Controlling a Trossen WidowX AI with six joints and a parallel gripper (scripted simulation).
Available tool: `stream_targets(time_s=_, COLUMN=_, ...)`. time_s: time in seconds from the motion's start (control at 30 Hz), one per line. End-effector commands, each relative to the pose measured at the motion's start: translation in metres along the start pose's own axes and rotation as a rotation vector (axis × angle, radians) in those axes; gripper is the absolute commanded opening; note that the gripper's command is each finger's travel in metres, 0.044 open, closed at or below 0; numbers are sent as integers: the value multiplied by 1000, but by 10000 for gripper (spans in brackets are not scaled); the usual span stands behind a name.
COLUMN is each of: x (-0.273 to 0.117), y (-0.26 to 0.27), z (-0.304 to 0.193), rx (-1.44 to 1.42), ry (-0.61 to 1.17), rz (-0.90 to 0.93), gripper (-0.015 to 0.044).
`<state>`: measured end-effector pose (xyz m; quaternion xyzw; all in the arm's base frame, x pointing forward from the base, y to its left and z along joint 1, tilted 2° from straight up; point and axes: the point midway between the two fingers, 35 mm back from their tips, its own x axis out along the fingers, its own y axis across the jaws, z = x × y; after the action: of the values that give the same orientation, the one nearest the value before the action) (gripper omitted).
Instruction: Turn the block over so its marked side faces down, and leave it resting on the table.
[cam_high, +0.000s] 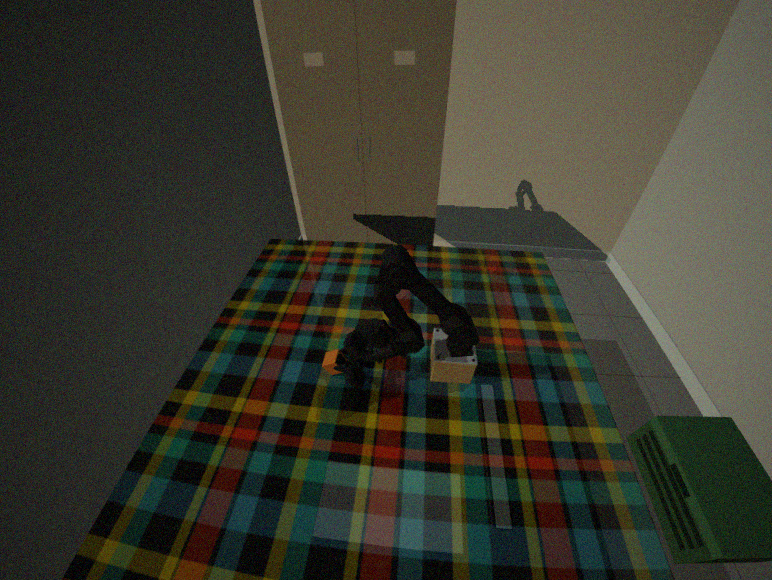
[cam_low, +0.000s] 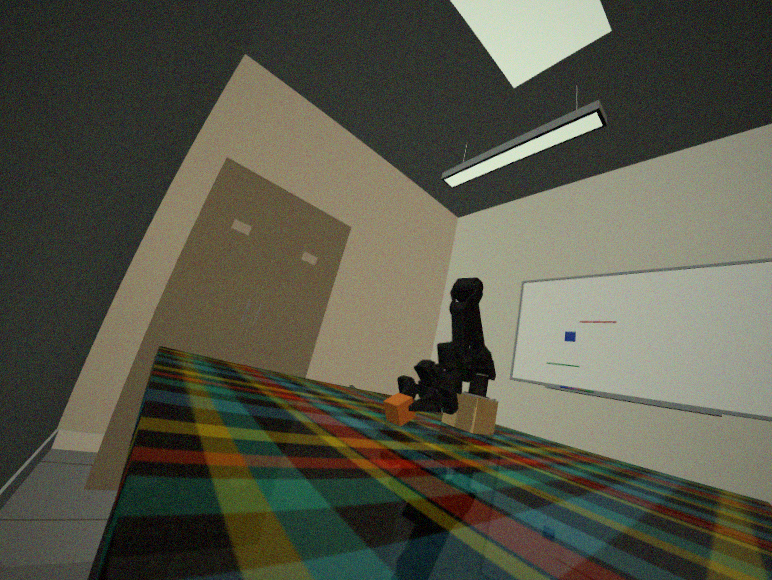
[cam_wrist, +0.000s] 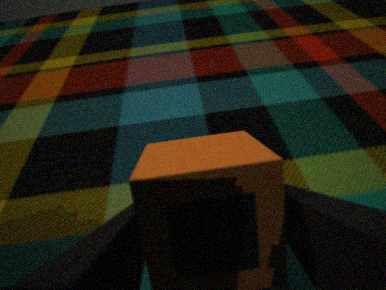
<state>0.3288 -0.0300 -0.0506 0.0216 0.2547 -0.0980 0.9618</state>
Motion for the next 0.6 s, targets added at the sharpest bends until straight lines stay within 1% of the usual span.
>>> stream_targets(time_s=0.0, x=0, y=-1, z=0, rx=-4, ry=-2, rz=-4, gripper=341)
stream_targets(time_s=0.13, x=0, y=-1, z=0, rx=-4, ry=-2, rz=-4, gripper=440)
stream_targets(time_s=0.57, x=0, y=-1, z=0, rx=-4, ry=-2, rz=-4, gripper=440)
